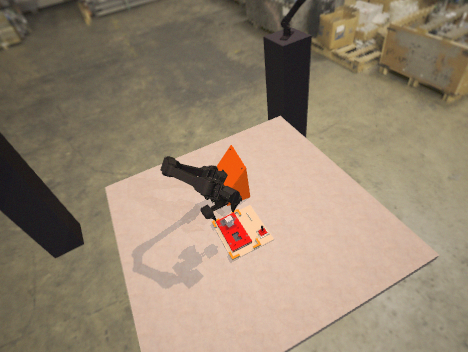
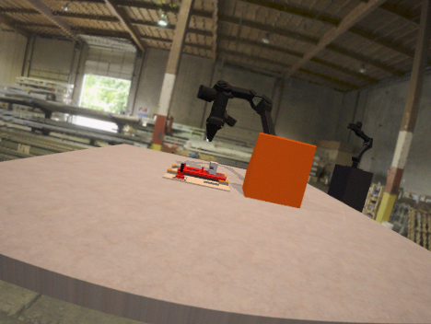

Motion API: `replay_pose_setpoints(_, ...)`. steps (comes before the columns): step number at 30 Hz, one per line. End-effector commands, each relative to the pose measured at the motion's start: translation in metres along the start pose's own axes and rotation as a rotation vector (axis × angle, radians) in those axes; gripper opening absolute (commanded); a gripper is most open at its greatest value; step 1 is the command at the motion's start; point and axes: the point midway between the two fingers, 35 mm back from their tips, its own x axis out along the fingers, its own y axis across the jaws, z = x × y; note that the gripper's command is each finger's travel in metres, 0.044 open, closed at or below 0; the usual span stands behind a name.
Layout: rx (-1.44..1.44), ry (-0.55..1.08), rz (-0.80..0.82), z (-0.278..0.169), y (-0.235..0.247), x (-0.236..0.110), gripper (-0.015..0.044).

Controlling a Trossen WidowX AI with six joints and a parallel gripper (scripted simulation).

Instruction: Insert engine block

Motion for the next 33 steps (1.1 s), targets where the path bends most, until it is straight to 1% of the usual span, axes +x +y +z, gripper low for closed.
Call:
replay_pose_setpoints(1, -0.039, -0.070, -0.039, 0.028, -0.033, 0.015, 0.0440)
replay_pose_setpoints(7, -0.041, -0.075, -0.040, 0.035, -0.032, 0.018, 0.0440)
replay_pose_setpoints(11, -0.041, -0.074, -0.039, 0.037, -0.033, 0.049, 0.0440)
replay_pose_setpoints(15, -0.041, -0.074, -0.039, 0.038, -0.033, 0.052, 0.0440)
replay_pose_setpoints(18, -0.041, -0.074, -0.038, 0.039, -0.033, 0.065, 0.0440)
replay_pose_setpoints(33, -0.057, -0.084, -0.029, 0.039, -0.035, 0.086, 0.0440)
